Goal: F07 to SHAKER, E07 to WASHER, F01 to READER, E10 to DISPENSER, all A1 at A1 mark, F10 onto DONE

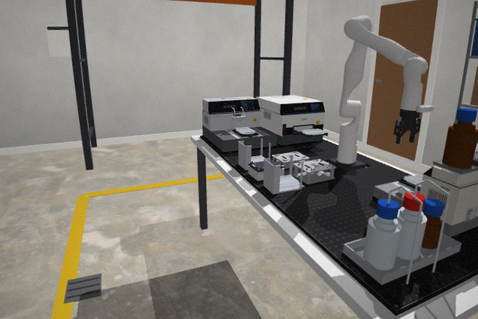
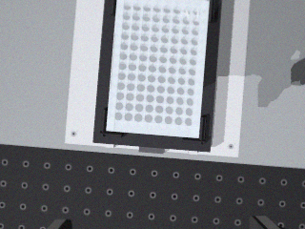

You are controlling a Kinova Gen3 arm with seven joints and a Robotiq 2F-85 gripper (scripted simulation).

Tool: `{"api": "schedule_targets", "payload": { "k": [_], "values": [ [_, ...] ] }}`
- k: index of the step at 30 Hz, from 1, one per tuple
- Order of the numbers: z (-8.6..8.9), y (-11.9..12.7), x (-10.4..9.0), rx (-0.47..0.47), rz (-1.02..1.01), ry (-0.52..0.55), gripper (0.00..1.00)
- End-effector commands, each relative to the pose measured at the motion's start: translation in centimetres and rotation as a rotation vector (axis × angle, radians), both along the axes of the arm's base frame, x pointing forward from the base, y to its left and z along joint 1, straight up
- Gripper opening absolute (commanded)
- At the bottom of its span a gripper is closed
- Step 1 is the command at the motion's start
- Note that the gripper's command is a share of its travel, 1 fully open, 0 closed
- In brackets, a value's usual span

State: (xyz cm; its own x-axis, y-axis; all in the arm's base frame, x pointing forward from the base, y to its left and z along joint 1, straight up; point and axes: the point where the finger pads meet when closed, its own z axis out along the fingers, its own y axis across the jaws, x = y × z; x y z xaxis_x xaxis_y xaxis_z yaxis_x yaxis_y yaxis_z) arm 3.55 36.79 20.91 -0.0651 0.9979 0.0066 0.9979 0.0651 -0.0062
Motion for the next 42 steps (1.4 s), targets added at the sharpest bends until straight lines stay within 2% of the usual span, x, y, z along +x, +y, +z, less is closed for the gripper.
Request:
{"api": "schedule_targets", "payload": {
  "k": [1,12,17,42],
  "values": [
    [0.1,1.2,-0.1,0.0,-0.006,-0.003,1.0],
    [0.1,4.7,-0.2,0.0,-0.006,-0.003,1.0],
    [0.1,5.0,-0.7,-0.001,-0.099,-0.002,1.0],
    [0.1,5.0,-0.7,-0.001,-0.099,-0.002,1.0]
  ]
}}
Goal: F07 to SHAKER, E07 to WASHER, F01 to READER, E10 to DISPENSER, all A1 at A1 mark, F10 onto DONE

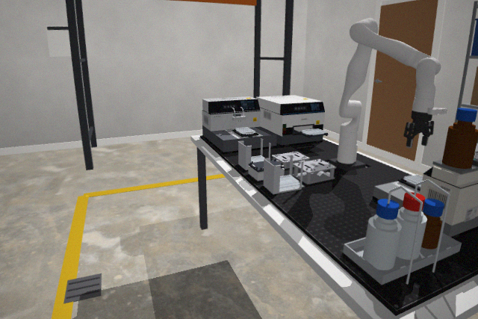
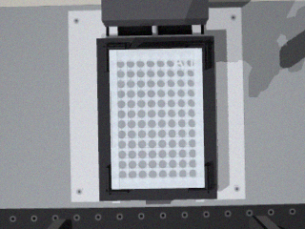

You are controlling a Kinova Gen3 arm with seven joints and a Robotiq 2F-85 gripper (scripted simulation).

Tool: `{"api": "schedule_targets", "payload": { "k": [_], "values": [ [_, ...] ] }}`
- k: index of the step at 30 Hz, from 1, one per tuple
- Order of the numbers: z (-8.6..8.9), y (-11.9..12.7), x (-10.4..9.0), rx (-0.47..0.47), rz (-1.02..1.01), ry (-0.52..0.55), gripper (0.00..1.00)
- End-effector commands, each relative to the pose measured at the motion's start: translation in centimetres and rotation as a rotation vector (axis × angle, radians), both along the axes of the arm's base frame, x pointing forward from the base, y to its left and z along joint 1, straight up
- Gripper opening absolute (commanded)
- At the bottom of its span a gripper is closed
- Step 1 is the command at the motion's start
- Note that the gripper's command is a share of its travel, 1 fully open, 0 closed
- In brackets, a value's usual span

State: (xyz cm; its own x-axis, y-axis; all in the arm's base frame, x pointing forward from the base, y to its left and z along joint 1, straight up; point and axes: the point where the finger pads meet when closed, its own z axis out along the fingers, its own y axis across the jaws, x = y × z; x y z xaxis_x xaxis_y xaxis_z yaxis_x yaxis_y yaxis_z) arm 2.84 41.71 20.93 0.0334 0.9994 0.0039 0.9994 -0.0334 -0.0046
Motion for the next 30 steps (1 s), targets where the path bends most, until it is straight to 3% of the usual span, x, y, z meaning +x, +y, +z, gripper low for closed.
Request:
{"api": "schedule_targets", "payload": {
  "k": [1,17,30],
  "values": [
    [0.1,0.0,0.0,0.002,0.0,0.0,1.0],
    [0.1,0.0,0.0,0.002,0.0,0.0,1.0],
    [0.1,3.7,0.1,0.002,0.0,-0.001,1.0]
  ]
}}
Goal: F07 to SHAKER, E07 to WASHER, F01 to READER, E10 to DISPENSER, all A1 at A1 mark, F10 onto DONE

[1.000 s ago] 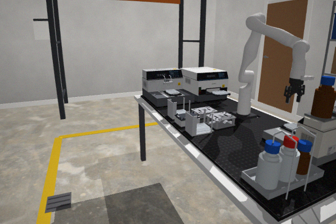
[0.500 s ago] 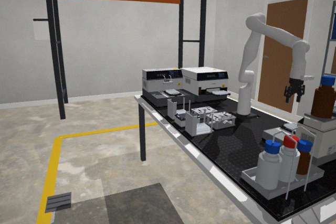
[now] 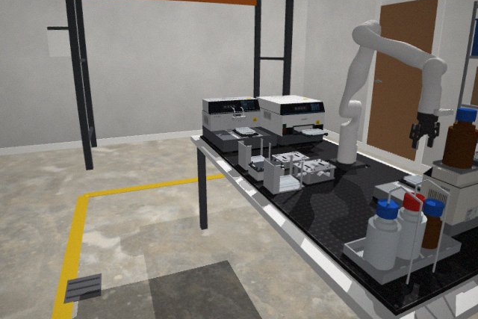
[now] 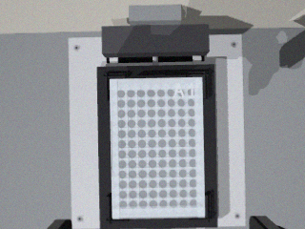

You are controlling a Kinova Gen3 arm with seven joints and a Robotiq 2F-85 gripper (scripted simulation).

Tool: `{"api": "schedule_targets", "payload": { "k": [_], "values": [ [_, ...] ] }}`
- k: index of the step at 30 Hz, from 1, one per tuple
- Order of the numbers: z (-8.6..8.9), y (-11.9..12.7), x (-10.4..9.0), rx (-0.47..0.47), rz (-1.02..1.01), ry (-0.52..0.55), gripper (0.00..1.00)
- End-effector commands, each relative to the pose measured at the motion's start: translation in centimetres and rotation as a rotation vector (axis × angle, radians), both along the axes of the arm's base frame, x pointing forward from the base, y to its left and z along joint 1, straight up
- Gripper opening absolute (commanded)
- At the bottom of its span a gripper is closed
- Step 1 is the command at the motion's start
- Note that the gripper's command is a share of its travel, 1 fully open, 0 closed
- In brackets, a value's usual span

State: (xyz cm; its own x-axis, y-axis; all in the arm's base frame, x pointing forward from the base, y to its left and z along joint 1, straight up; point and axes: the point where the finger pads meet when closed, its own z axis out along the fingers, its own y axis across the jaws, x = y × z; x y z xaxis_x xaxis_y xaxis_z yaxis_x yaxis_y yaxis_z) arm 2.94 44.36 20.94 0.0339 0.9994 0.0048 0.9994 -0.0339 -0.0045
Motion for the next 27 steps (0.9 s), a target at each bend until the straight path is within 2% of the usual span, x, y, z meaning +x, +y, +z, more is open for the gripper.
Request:
{"api": "schedule_targets", "payload": {
  "k": [1,6,19,27],
  "values": [
    [0.1,1.4,0.0,0.001,0.0,-0.001,1.0],
    [0.1,3.0,0.1,0.001,0.0,-0.001,1.0],
    [0.1,3.0,0.1,0.001,0.0,-0.001,1.0],
    [-0.7,3.0,0.1,0.001,0.0,-0.001,1.0]
  ]
}}
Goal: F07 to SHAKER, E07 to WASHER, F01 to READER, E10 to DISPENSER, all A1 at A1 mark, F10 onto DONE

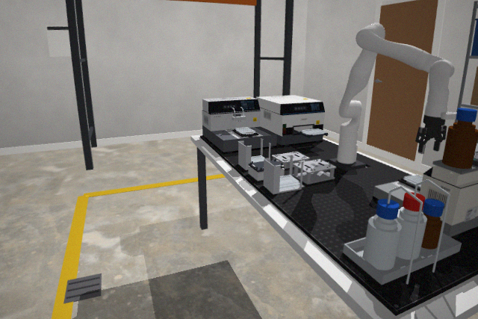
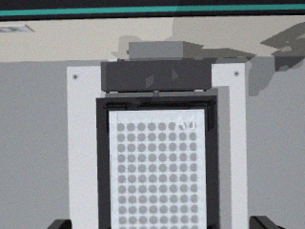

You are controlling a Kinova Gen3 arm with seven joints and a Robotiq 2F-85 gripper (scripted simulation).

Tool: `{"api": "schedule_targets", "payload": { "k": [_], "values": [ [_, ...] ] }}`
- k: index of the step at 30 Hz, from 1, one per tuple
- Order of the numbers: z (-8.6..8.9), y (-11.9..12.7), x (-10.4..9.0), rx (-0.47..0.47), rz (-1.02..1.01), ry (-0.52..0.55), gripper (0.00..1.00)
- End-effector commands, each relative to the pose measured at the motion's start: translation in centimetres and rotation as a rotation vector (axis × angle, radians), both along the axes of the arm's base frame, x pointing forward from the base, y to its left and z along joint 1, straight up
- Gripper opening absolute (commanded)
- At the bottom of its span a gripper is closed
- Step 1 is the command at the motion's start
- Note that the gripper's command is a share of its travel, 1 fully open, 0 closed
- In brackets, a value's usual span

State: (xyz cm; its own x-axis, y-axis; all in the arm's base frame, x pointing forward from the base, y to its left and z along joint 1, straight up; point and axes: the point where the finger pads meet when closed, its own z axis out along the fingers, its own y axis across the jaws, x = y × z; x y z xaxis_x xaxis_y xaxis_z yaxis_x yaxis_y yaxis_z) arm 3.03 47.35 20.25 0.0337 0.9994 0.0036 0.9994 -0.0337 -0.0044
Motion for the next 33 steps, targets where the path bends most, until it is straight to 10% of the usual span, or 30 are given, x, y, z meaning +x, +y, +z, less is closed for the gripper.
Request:
{"api": "schedule_targets", "payload": {
  "k": [1,33],
  "values": [
    [-0.1,0.1,0.0,0.002,0.0,0.0,1.0],
    [-4.0,0.1,0.0,0.002,0.0,0.0,1.0]
  ]
}}
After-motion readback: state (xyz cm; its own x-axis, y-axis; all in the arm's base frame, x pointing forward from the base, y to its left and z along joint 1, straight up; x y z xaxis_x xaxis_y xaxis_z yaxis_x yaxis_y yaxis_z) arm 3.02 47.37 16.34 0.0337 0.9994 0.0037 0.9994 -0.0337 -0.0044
